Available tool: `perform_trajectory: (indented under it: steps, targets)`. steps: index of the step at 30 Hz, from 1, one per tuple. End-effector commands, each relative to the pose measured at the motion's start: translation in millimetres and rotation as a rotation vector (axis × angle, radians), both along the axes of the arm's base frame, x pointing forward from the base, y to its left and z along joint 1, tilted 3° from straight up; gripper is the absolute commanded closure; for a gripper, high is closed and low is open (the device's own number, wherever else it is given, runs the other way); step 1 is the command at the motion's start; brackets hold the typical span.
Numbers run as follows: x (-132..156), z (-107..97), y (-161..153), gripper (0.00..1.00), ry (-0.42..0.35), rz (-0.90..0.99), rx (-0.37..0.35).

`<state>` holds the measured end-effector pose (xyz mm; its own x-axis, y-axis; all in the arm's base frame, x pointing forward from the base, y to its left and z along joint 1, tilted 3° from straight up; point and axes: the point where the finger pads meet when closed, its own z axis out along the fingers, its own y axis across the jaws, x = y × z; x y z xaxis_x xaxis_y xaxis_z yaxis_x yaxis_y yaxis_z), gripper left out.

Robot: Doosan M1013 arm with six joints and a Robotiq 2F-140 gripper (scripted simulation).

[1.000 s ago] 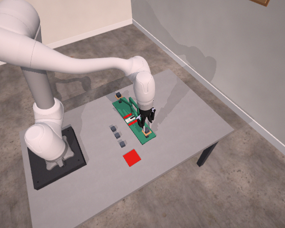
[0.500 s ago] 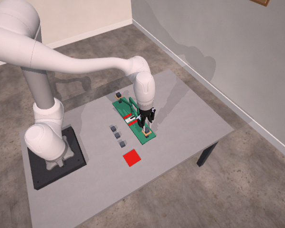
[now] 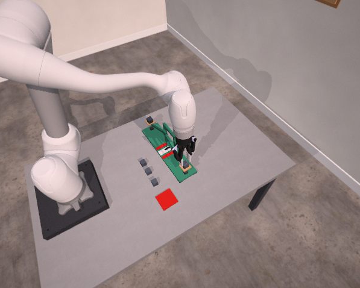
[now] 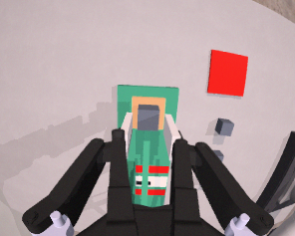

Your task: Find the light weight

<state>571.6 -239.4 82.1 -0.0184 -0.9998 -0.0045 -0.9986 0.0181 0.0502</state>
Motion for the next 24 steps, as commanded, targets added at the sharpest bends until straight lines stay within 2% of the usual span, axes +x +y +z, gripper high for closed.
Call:
perform_trajectory:
  steps: [1,12,24]
  targets:
    - [0,0,0,0.65,0.0,0.0,0.0]
    - [0,-2,0,0.65,0.0,0.0,0.0]
    - [-1,-20,0,0.65,0.0,0.0,0.0]
